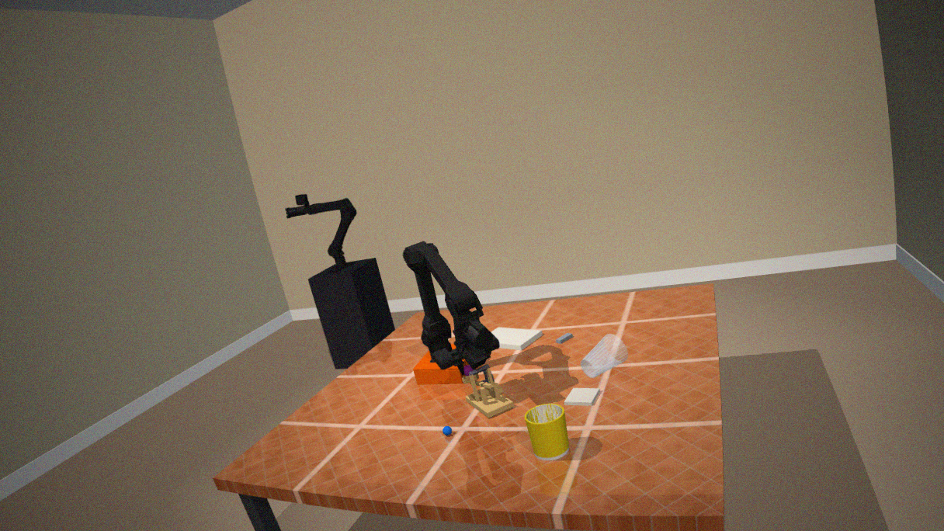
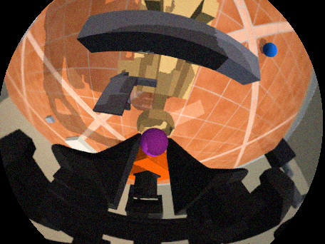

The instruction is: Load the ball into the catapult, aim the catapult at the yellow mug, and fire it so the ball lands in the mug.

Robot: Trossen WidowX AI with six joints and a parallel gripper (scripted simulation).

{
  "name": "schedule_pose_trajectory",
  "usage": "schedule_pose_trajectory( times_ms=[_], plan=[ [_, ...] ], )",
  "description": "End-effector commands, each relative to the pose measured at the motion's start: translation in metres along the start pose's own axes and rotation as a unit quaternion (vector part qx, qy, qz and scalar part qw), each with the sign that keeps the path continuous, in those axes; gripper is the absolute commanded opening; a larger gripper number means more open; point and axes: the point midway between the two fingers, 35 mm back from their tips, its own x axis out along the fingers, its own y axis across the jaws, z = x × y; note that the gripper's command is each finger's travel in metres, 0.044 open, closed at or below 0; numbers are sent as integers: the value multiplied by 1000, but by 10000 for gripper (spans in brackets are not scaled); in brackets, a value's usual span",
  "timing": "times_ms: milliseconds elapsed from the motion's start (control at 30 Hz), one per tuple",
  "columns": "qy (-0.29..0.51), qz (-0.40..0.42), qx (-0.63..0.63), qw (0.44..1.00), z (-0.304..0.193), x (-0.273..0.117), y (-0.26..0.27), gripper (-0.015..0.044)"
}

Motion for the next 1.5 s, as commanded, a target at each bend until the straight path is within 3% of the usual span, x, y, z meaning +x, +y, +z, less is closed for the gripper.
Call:
schedule_pose_trajectory(
  times_ms=[0, 100, 433, 667, 833, 1467],
  plan=[
    [-1, 0, 0, 1000, 0, -1, 0, 0],
    [-1, 0, 0, 1000, 0, -1, 0, 0],
    [-3, 0, 0, 1000, 0, -4, 0, 262],
    [-56, 5, -3, 998, -39, -103, -1, 440],
    [-82, 4, 0, 997, -13, -100, -1, 440],
    [-399, 38, 62, 914, 170, -231, -2, 440]
  ],
)
